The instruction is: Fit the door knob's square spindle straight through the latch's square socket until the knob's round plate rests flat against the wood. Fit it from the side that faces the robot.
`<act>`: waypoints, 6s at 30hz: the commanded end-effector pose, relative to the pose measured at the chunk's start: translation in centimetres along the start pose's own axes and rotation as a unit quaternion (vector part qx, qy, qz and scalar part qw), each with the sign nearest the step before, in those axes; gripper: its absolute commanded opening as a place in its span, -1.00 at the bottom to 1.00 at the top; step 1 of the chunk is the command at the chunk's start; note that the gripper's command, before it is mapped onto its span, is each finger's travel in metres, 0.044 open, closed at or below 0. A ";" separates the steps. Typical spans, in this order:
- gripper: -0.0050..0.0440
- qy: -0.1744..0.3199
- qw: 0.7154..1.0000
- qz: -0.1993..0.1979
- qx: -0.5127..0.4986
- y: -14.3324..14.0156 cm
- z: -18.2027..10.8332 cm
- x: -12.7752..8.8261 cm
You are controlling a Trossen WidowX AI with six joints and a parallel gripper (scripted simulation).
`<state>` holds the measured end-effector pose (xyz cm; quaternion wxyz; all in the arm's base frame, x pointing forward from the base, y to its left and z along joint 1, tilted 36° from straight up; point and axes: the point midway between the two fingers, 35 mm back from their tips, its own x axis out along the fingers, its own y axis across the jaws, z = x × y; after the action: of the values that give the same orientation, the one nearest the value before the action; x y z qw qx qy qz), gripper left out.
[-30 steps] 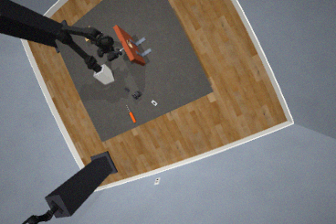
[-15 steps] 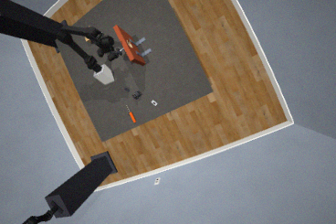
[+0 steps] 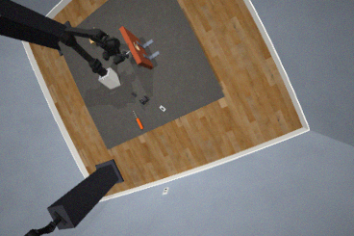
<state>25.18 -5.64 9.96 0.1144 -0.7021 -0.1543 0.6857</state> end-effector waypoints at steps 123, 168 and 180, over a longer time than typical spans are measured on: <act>-0.50 -0.002 1.000 -0.001 0.004 -0.1 -7.4 -0.6; 1.00 -0.002 1.000 -0.002 0.004 -0.1 -2.0 -0.1; 1.00 -0.002 1.000 -0.002 0.004 -0.1 1.7 0.1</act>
<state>24.88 -5.45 9.93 0.1219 -0.6983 -0.1538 0.6884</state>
